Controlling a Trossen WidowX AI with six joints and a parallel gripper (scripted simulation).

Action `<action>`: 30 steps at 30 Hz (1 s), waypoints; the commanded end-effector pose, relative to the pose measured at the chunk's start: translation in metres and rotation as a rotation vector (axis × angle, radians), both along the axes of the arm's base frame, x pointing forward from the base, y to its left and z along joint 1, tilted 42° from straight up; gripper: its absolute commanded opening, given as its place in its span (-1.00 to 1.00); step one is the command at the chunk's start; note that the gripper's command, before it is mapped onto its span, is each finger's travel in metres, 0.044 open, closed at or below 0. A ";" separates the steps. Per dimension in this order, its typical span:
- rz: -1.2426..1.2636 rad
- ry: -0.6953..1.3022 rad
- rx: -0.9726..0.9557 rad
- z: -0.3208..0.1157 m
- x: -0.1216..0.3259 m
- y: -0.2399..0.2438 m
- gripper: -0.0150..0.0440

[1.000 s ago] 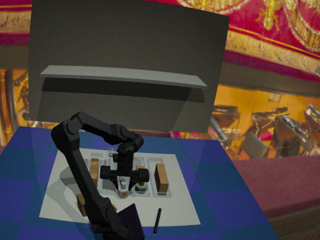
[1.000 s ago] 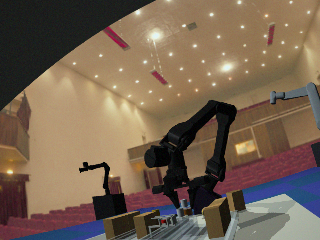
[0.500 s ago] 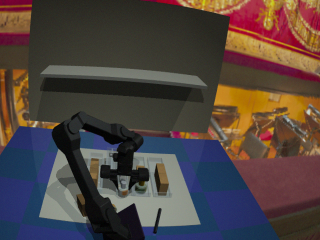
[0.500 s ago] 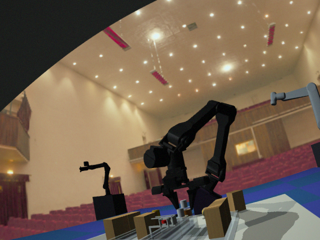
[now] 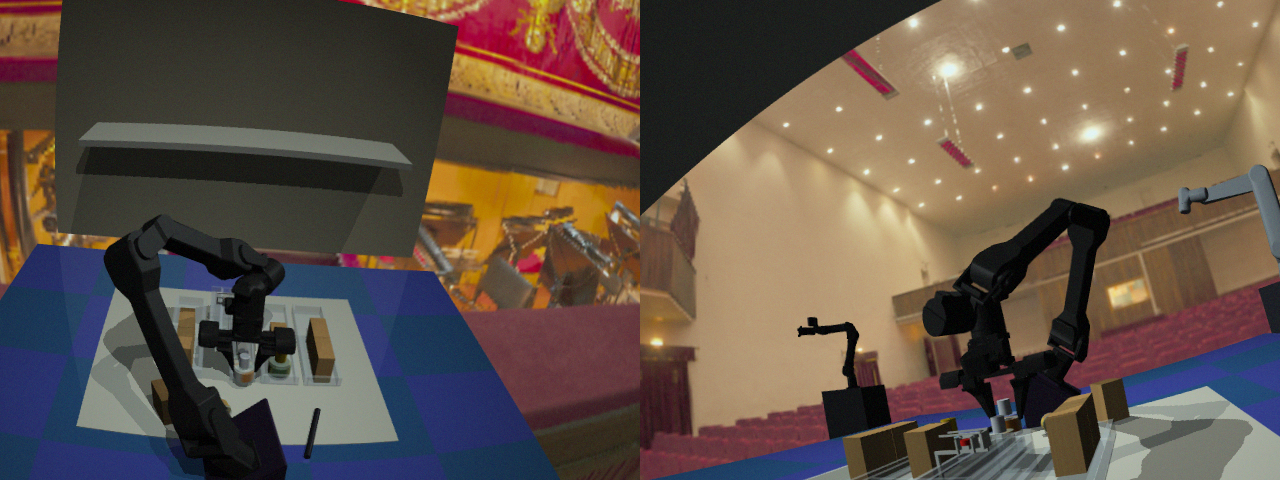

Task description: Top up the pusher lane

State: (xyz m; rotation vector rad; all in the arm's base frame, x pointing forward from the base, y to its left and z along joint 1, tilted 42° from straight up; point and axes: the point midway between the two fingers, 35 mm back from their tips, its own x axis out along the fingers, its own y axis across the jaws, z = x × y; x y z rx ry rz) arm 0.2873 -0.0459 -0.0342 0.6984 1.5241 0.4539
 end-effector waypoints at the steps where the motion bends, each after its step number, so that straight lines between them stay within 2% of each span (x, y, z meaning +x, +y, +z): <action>1: -0.002 -0.022 -0.004 0.001 0.008 -0.002 -0.49; 30: -0.002 -0.022 -0.004 0.000 0.021 -0.003 -0.49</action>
